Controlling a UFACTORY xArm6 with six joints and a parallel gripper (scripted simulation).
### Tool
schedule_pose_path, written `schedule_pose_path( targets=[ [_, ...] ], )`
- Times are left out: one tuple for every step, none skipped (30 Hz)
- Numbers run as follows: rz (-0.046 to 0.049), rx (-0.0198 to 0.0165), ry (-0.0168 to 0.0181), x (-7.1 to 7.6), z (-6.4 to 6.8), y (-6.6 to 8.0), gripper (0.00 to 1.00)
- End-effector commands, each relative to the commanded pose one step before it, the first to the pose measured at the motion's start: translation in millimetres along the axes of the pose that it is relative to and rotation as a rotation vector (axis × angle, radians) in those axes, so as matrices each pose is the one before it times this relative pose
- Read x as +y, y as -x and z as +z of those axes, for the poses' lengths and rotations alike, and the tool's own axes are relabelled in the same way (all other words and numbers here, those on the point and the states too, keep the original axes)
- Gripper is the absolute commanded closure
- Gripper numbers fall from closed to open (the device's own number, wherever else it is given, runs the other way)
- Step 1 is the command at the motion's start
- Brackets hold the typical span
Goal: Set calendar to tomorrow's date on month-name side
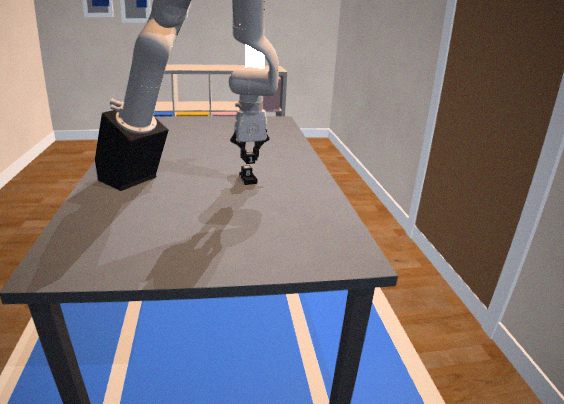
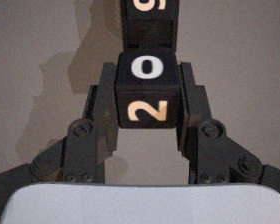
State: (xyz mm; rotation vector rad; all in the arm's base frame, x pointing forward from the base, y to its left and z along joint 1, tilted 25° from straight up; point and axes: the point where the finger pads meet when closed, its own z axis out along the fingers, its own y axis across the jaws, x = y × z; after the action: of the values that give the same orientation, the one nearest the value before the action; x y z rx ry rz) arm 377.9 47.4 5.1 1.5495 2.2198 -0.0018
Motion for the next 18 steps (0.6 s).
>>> schedule_pose_path(
  targets=[
    [0.0011,-0.00288,0.00975,1.88,15.87,-0.04,0.71],
    [0.0,-0.00003,0.0,0.02,2.29,0.0,0.71],
    [0.0,0.00002,0.0,-0.01,1.99,-0.01,0.71],
    [0.0,0.0,0.0,0.0,1.69,-0.01,0.71],
    [0.0,-0.00001,0.0,0.01,1.37,0.0,0.71],
    [0.0,0.0,0.0,0.0,1.06,0.0,0.71],
    [0.0,0.00001,0.0,0.0,0.76,0.0,0.71],
    [0.0,0.00001,0.0,0.0,0.49,0.0,0.71],
    [0.0,0.0,0.0,0.0,0.0,0.0,0.71],
    [0.0,0.0,0.0,0.0,0.0,0.0,0.71],
    [0.0,0.00001,0.0,0.0,0.27,0.0,0.71],
    [0.0,0.0,0.0,0.0,0.1,0.0,0.71],
    [0.0,0.0,0.0,0.0,0.02,0.0,0.71],
    [0.0,0.0,0.0,0.0,0.0,0.0,0.71],
    [0.0,0.0,0.0,0.0,0.0,0.0,0.71],
    [0.0,0.0,0.0,0.0,0.0,0.0,0.71],
    [0.0,0.0,0.0,0.0,0.0,0.0,0.71],
    [0.0,0.0,0.0,0.0,0.0,0.0,0.71]
  ],
)
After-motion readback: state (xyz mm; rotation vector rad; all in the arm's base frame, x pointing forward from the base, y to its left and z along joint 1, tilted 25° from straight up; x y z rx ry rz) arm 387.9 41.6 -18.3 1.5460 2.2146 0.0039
